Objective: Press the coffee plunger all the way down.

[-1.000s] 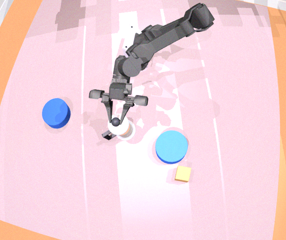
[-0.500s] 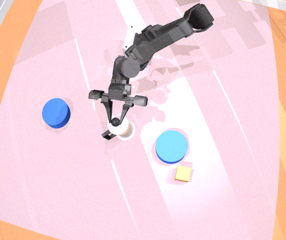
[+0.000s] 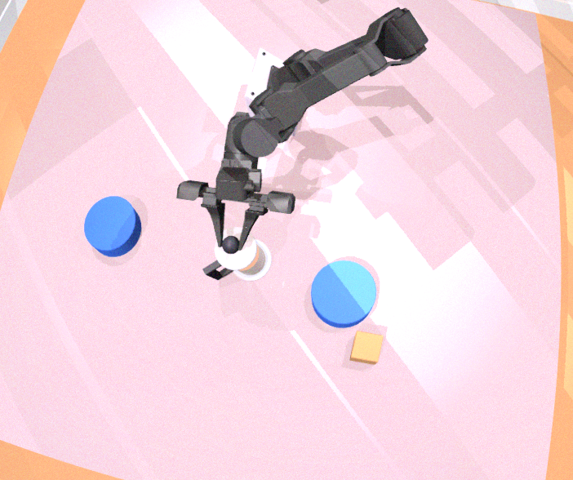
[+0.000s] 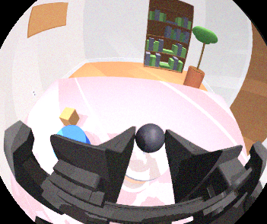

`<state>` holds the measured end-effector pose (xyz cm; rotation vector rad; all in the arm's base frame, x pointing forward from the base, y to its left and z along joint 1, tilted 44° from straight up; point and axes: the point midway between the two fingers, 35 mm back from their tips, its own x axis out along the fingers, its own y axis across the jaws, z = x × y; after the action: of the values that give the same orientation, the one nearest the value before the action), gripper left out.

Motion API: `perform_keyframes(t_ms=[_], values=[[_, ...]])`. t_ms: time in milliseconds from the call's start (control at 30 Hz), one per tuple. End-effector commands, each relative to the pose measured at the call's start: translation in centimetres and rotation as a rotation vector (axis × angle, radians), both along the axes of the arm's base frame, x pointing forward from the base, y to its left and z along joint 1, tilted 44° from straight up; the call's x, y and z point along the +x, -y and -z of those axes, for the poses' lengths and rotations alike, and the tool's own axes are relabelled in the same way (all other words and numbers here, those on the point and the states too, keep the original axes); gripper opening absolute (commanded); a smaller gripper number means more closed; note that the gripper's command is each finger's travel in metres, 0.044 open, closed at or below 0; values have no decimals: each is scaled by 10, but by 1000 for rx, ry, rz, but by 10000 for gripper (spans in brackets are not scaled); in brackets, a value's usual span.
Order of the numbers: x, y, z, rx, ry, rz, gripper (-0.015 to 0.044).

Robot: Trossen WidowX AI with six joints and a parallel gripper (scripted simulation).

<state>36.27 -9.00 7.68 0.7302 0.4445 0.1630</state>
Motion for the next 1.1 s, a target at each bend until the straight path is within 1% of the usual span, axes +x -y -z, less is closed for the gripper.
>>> perform_keyframes(t_ms=[0,900,1067], values=[[0,-4,5,15,-15,-15,124],[1,0,1,4,-3,-4,124],[1,0,1,4,-3,-4,256]])
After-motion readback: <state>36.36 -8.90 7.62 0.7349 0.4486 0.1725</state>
